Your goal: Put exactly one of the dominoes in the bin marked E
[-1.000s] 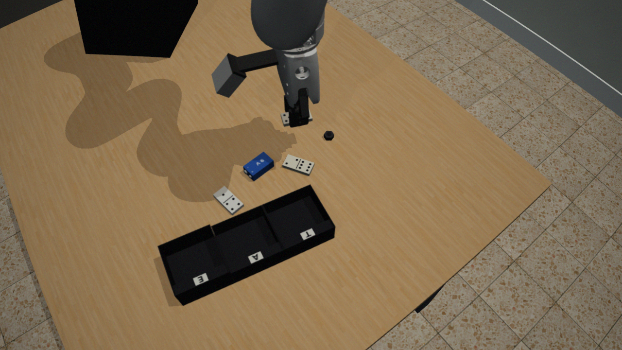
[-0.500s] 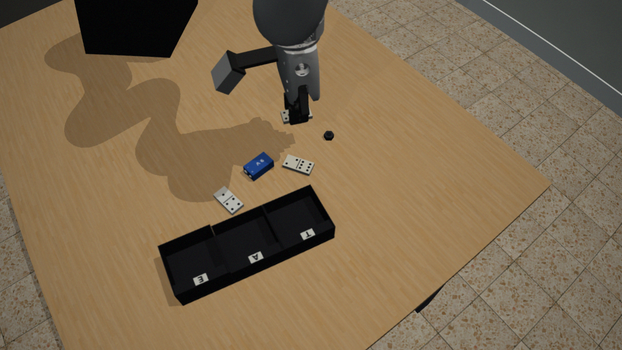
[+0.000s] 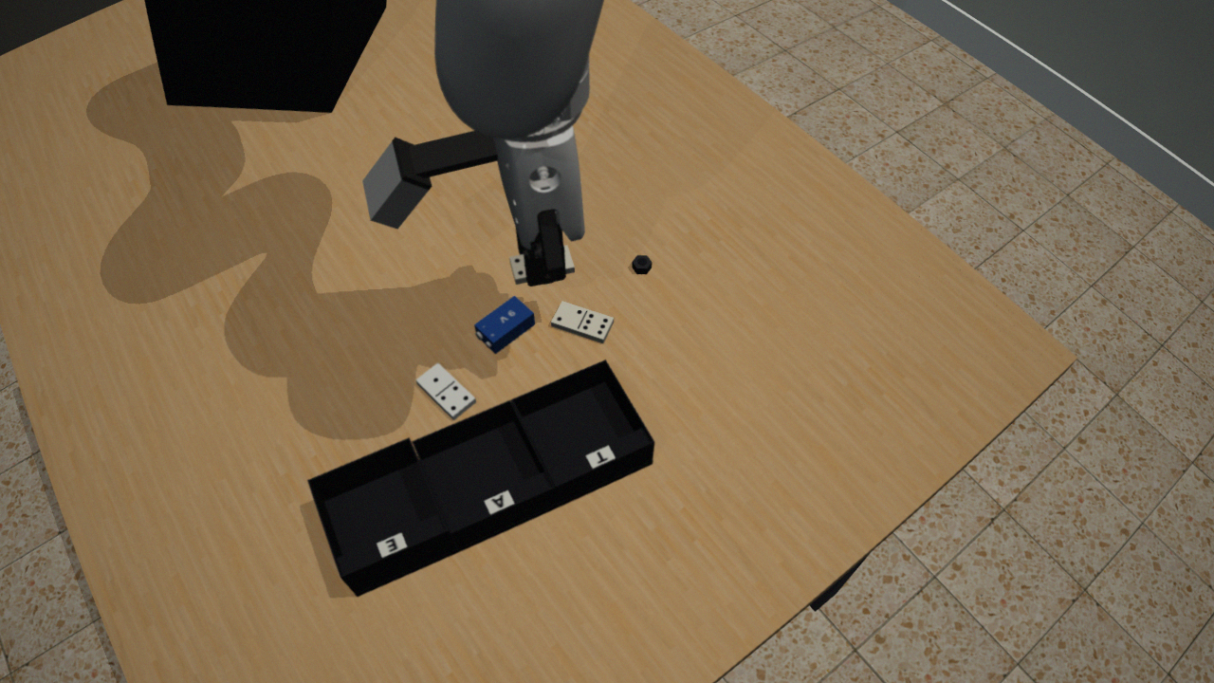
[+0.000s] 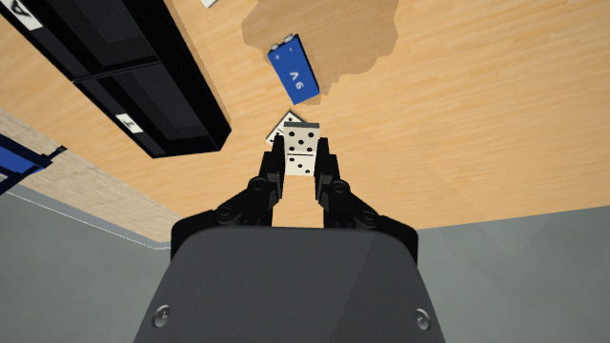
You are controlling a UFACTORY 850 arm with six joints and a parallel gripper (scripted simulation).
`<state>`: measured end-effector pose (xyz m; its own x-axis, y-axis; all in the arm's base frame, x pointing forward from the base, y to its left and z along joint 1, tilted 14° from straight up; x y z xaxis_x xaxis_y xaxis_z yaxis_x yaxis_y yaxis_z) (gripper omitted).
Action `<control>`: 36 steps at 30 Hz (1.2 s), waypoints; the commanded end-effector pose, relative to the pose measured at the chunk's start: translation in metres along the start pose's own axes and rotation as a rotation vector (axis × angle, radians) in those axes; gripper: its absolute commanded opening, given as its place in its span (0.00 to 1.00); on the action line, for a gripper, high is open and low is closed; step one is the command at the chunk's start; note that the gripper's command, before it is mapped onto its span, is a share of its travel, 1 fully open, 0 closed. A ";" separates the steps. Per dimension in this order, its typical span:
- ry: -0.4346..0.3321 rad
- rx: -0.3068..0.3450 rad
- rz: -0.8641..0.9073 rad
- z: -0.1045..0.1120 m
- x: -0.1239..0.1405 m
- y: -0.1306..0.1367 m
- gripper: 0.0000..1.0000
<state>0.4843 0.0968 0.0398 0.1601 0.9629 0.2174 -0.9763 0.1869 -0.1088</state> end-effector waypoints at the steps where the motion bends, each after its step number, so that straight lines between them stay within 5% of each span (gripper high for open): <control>1: -0.003 0.012 0.000 0.000 -0.020 -0.021 0.00; 27: -0.003 0.011 0.000 -0.001 -0.111 -0.105 0.00; 36: -0.004 0.011 0.201 -0.002 -0.151 -0.141 0.00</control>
<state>0.5805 -0.0547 0.0222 -0.0047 0.9806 0.1962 -0.9838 0.0306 -0.1766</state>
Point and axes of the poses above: the point where the finger pads meet when closed, its own z axis back along the fingers, its own y axis across the jaws, x = y × z, the point moved 7 cm from there along z, back along the fingers, and after that the axes turned 1 degree about z, right-handed, at the moved point
